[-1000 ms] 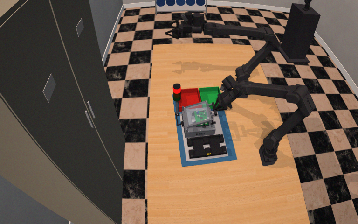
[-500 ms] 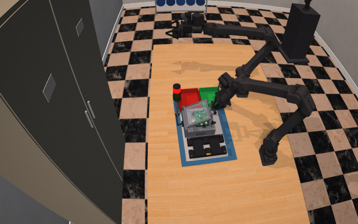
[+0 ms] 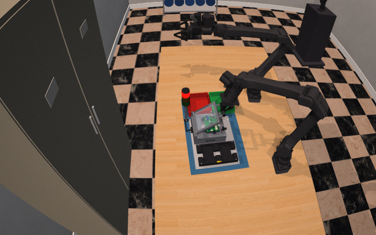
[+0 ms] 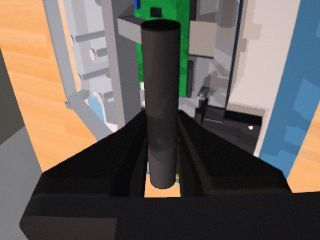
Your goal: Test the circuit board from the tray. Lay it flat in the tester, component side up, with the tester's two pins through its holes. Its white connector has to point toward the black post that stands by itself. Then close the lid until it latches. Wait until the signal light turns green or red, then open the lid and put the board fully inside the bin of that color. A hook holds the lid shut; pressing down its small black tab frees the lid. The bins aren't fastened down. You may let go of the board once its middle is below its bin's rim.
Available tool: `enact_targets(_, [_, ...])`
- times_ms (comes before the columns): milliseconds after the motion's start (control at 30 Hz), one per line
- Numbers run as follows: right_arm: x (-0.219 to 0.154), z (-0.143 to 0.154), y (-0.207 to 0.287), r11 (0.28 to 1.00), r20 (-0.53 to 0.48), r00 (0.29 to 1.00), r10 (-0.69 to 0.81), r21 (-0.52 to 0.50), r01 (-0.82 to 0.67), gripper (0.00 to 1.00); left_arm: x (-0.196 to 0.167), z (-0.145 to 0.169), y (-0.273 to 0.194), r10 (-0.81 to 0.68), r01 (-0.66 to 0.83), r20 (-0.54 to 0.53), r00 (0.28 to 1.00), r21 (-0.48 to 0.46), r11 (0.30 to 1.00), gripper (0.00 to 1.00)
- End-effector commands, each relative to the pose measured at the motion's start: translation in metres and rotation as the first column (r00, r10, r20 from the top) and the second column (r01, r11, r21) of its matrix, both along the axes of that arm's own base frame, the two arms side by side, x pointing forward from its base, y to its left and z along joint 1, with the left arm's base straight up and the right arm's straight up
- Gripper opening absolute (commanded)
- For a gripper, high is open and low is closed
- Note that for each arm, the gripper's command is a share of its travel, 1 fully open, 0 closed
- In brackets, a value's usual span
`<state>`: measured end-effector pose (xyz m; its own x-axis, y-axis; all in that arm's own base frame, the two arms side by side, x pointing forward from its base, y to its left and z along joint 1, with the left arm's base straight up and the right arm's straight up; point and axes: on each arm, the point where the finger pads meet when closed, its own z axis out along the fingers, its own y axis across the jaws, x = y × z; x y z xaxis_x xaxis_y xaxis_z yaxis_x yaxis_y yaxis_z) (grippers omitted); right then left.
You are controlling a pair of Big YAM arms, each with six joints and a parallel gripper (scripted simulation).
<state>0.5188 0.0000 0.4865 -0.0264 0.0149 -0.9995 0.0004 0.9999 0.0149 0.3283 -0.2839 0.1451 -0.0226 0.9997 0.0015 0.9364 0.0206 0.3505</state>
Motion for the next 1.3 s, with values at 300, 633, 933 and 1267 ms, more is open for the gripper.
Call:
enact_targets(300, [-0.001,0.012,0.000,1.000,0.037,0.999,0.000,-0.015,0.000,1.00,0.031,0.041,-0.004,0.003,-0.004,-0.075,0.997,-0.011,1.000,0.09])
enact_targets(633, [-0.001,0.012,0.000,1.000,0.037,0.999,0.000,-0.015,0.000,1.00,0.038,0.052,-0.003,0.002,-0.005,-0.116,0.993,-0.017,1.000,0.09])
enact_targets(933, [-0.001,0.012,0.000,1.000,0.037,0.999,0.000,-0.015,0.000,1.00,0.037,0.054,-0.003,0.002,-0.004,-0.112,0.994,-0.021,1.000,0.09])
enact_targets(1267, [-0.001,0.012,0.000,1.000,0.037,0.999,0.000,-0.015,0.000,1.00,0.030,0.069,-0.007,0.000,-0.003,-0.087,0.996,-0.044,0.999,0.38])
